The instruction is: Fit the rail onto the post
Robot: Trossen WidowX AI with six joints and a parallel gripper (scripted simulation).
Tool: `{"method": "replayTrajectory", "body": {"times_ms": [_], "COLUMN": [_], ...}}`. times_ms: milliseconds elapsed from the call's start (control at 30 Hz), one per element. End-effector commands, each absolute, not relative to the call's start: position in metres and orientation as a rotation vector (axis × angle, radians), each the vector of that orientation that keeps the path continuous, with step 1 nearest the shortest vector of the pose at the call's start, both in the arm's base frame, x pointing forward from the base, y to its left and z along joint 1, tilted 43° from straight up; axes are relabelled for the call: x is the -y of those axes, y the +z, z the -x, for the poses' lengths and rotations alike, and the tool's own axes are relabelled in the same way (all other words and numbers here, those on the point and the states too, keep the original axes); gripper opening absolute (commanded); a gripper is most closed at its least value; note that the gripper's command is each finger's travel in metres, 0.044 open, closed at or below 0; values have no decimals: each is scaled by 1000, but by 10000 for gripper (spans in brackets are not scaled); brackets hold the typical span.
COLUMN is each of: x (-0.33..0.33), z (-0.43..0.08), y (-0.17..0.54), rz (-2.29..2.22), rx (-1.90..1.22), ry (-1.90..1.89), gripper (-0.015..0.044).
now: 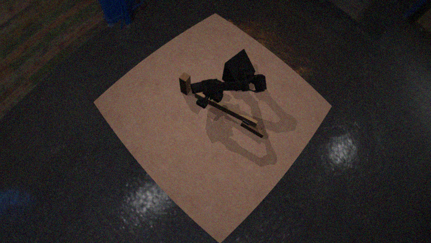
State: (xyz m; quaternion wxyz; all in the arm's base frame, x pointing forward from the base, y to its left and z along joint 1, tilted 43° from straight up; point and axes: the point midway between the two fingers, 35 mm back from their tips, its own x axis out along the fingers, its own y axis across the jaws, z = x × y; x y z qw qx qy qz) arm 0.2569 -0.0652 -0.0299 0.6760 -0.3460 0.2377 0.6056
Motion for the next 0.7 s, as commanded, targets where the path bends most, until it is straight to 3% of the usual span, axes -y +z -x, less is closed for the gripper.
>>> {"method": "replayTrajectory", "body": {"times_ms": [0, 633, 667], "x": [60, 40, 40], "z": [-255, -257, -257], "y": [-36, -55, -55], "rz": [760, 758, 758], "rx": [-535, -531, -531], "ry": [1364, 1365, 1365], "gripper": [440, 440, 414]}}
